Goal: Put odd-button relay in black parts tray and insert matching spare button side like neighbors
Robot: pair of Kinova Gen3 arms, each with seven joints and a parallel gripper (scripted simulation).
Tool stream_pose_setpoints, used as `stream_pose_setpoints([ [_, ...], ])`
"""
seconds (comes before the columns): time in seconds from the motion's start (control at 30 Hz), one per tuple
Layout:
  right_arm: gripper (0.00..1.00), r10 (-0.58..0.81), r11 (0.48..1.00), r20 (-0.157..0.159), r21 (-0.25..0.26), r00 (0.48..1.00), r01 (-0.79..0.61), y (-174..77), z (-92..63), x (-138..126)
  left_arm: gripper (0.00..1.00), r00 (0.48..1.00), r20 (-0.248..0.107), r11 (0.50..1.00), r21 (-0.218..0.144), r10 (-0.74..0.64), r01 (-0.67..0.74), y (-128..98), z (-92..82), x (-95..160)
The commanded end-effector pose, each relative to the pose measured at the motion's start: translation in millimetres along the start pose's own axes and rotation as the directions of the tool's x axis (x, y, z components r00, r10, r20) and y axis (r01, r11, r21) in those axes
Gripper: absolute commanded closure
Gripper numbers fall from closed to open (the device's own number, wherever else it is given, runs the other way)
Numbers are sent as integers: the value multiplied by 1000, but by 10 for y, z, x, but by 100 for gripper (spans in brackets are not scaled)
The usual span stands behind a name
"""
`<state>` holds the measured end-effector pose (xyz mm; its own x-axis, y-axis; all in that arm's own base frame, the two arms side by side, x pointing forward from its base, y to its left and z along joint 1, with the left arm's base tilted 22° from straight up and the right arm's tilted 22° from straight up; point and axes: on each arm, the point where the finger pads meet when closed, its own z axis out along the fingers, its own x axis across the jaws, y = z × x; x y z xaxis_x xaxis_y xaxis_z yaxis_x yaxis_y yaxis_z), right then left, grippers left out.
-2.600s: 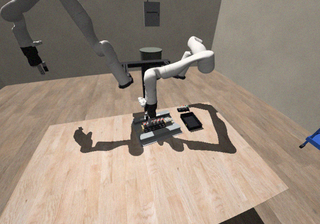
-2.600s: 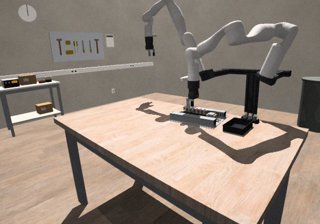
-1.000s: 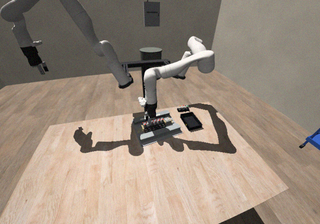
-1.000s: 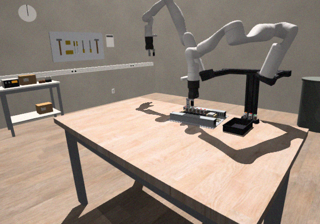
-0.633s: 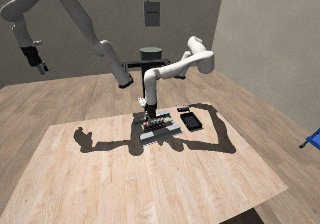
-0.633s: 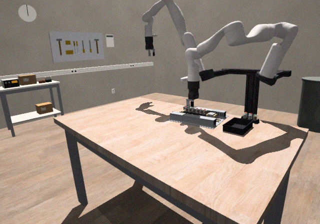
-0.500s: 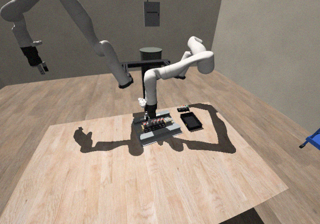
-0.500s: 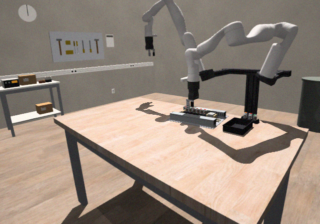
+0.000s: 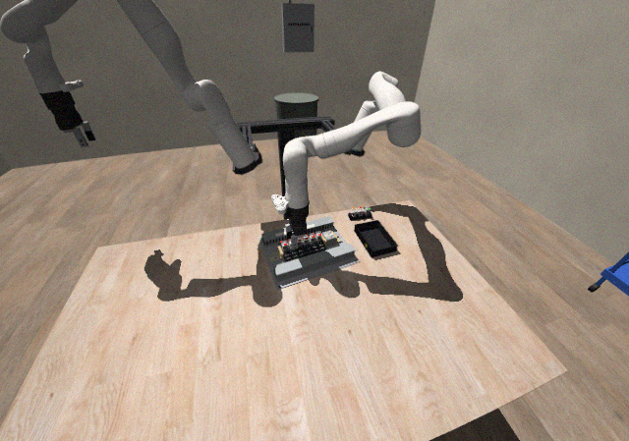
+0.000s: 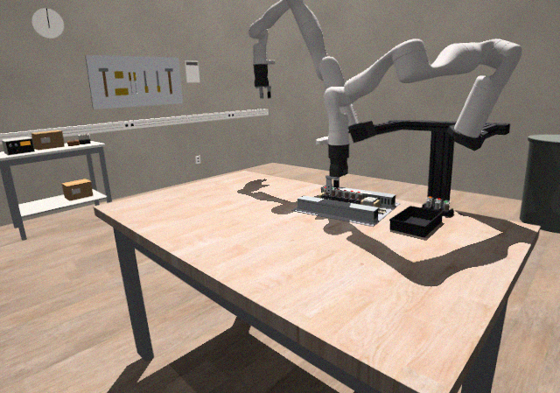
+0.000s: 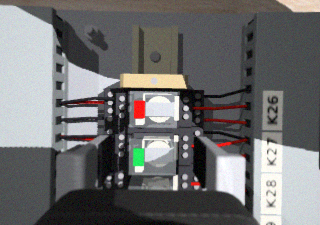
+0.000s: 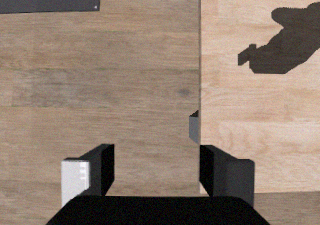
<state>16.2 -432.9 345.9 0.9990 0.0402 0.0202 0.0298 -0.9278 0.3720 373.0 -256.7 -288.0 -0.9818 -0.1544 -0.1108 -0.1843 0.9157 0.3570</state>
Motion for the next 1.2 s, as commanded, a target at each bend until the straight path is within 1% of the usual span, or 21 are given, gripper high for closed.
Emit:
stream_pose_setpoints([
  [0.0, 0, 0, 1000, 0, -1, 1000, 0, 3, -5, -1, 0, 1000, 1, 1000, 2, 0, 0, -7, 9, -6],
  [0.33, 0, 0, 1000, 0, -1, 1000, 0, 3, -5, -1, 0, 1000, 1, 1000, 2, 0, 0, -7, 48, -6],
  [0.8, 0, 0, 1000, 0, -1, 1000, 0, 3, -5, -1, 0, 1000, 1, 1000, 2, 0, 0, -7, 160, -6],
  [1.17, 0, 0, 1000, 0, -1, 1000, 0, 3, -5, -1, 0, 1000, 1, 1000, 2, 0, 0, -7, 196, -6],
])
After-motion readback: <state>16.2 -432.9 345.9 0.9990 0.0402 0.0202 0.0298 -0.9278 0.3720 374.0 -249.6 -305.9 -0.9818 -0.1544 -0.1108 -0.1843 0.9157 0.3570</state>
